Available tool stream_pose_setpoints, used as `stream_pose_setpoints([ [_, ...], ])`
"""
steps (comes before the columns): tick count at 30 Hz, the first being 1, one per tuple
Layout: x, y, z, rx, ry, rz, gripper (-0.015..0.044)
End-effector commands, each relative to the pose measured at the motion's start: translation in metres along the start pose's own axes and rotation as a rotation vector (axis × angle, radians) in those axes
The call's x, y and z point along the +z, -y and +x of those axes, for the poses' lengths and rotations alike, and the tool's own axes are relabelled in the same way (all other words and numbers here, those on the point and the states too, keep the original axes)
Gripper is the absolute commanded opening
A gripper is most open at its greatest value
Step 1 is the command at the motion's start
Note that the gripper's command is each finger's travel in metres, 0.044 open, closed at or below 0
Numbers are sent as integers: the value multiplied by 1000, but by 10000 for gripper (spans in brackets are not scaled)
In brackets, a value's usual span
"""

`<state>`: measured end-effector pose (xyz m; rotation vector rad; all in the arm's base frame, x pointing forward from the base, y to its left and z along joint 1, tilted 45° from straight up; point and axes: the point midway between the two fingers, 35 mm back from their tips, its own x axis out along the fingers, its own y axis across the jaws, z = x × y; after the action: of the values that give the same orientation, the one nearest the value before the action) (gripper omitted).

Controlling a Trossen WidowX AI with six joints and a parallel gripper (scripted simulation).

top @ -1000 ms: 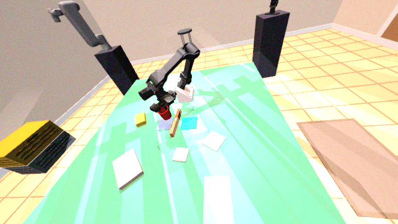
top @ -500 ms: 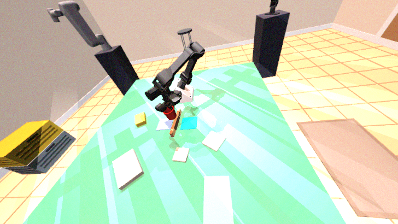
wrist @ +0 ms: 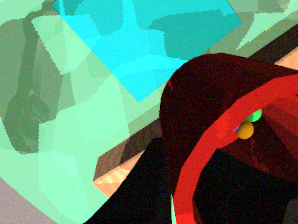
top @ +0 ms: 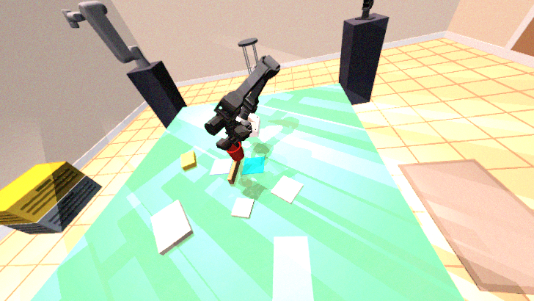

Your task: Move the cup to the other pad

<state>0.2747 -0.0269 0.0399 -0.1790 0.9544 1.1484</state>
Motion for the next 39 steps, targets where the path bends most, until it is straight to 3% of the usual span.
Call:
stream_pose_setpoints([
  [1,11,-6,-2,-4,5,3,0],
  [19,57,-29,-5,-2,7,2,0],
  [39,57,-28,18,-3,7,2,0],
])
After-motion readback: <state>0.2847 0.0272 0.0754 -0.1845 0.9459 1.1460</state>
